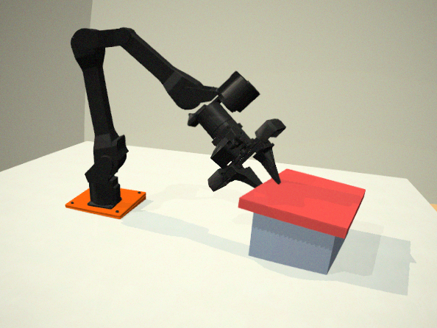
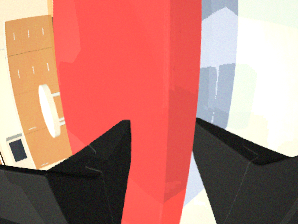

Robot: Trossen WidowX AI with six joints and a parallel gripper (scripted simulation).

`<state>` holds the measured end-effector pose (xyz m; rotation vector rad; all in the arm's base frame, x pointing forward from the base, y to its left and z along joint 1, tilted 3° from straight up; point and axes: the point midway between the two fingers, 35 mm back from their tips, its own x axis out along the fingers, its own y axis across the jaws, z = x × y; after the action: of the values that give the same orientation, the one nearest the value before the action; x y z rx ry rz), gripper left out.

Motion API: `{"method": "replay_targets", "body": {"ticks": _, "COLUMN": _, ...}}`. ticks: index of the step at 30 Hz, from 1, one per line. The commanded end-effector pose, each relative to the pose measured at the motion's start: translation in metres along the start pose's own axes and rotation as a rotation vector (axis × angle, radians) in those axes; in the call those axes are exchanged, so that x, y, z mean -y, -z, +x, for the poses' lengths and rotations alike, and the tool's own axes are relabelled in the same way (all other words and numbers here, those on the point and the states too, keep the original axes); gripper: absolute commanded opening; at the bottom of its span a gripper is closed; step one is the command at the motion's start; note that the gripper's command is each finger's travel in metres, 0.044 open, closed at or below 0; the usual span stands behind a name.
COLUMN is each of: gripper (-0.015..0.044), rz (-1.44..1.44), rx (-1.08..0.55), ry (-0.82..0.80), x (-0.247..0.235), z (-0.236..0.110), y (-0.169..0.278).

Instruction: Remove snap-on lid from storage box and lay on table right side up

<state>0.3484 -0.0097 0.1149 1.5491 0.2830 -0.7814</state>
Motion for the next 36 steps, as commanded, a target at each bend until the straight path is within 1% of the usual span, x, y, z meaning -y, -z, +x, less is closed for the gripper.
{"method": "replay_targets", "body": {"ticks": 1, "gripper": 0.0, "rz": 0.001, "rx": 0.001, "ry": 0.0, "x": -0.0012, "z": -0.0011, "y": 0.0}}
{"method": "replay_targets", "body": {"ticks": 36, "gripper": 0.0, "rz": 0.0, "rx": 0.0, "ry": -0.001, "x": -0.0042, "z": -0.0013, "y": 0.0001}}
